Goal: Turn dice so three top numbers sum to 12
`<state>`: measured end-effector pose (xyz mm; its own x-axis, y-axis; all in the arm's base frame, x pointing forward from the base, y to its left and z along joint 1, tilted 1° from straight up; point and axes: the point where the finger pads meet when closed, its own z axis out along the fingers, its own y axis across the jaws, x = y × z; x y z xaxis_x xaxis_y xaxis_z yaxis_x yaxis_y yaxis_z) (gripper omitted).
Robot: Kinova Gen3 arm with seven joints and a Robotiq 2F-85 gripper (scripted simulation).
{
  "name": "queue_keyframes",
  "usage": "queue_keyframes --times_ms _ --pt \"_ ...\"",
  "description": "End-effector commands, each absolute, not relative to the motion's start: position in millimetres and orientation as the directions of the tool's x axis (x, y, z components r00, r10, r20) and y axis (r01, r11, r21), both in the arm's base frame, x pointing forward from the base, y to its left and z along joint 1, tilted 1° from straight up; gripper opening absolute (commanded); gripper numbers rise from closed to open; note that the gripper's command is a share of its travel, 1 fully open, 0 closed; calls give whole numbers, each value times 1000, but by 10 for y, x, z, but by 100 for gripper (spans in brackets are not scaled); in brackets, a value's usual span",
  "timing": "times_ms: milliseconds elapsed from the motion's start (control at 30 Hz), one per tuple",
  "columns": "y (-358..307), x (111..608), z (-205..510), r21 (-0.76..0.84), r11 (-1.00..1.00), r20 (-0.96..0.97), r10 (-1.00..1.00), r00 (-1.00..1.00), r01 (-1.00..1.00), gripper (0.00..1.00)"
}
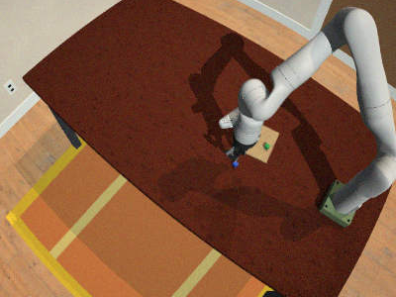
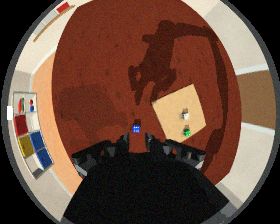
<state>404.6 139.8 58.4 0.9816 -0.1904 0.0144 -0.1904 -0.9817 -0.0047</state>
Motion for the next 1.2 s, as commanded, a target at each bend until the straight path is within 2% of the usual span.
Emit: queue_keyframes --times_ms 0,1167 --pt "1400 4050 591 -5 -982 16 -190 982 -190 31" --pt "1401 4054 348 -5 -982 16 -190 982 -190 31"
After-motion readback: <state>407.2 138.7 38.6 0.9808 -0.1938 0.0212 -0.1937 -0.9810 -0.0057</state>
